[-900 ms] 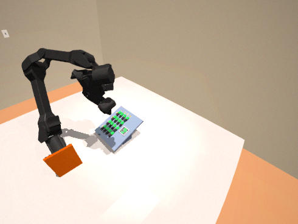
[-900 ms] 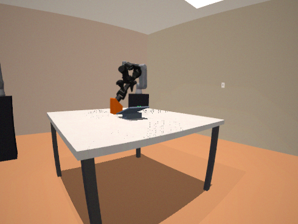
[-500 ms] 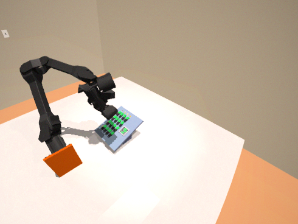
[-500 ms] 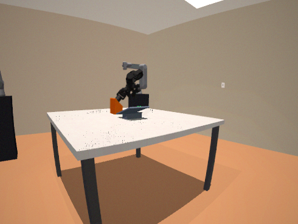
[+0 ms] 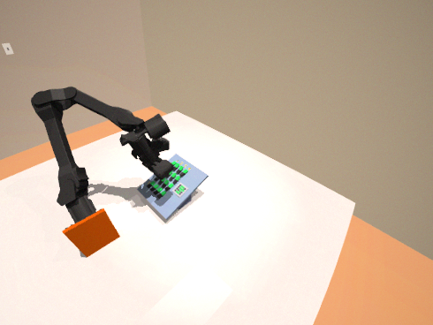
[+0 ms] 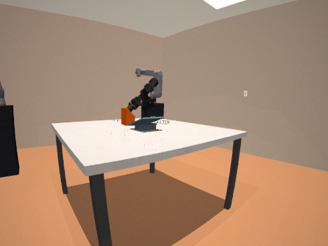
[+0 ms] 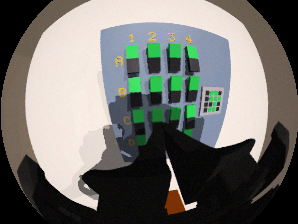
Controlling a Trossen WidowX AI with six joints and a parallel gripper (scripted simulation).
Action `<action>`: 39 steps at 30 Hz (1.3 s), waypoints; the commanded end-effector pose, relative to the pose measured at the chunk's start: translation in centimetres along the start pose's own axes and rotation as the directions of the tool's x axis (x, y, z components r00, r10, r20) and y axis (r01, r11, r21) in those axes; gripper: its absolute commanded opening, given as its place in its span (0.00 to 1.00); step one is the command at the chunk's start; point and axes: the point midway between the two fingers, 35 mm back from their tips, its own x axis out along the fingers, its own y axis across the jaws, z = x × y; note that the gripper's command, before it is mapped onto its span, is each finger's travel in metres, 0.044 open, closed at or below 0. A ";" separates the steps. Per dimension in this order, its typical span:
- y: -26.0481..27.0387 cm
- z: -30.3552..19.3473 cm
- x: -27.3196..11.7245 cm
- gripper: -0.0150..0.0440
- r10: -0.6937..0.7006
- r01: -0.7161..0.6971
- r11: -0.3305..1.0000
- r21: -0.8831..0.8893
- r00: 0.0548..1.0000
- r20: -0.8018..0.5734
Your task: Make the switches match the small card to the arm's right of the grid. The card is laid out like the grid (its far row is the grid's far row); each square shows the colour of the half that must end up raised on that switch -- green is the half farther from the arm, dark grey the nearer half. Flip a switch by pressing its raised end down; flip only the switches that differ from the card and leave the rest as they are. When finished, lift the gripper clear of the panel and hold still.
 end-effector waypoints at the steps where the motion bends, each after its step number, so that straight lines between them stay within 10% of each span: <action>1: -0.2 -0.4 0.6 0.25 0.001 -0.001 1.000 0.018 1.000 -0.013; 39: -0.1 -0.4 3.0 0.25 0.003 -0.002 1.000 0.018 1.000 -0.012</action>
